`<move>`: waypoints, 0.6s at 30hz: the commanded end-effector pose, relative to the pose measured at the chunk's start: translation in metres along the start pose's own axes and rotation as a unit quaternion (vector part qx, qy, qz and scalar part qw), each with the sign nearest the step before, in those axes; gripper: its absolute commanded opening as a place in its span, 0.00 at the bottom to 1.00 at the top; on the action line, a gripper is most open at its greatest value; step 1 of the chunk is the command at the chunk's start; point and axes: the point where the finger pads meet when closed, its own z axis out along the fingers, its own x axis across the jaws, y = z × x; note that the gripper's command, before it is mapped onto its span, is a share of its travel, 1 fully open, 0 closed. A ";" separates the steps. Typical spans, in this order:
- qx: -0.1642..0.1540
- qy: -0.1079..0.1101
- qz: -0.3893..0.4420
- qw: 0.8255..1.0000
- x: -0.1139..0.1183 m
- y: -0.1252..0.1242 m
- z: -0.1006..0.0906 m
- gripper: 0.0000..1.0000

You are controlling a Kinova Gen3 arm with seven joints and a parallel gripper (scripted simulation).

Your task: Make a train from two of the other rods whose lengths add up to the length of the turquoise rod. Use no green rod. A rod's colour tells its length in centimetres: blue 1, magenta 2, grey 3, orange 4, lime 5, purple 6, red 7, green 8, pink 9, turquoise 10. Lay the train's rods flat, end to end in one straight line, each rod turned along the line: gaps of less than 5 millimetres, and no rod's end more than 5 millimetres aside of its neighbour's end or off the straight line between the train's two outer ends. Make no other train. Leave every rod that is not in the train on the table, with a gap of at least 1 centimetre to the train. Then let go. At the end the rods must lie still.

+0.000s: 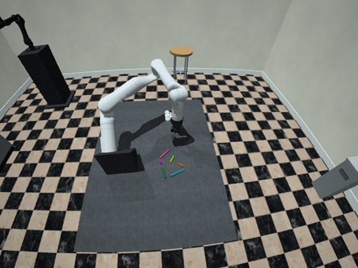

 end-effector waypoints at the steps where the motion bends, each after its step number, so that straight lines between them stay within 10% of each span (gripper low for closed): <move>1: 0.000 -0.001 0.024 1.000 -0.004 -0.002 0.000 1.00; 18: 0.003 0.000 0.269 0.963 -0.021 -0.020 0.005 1.00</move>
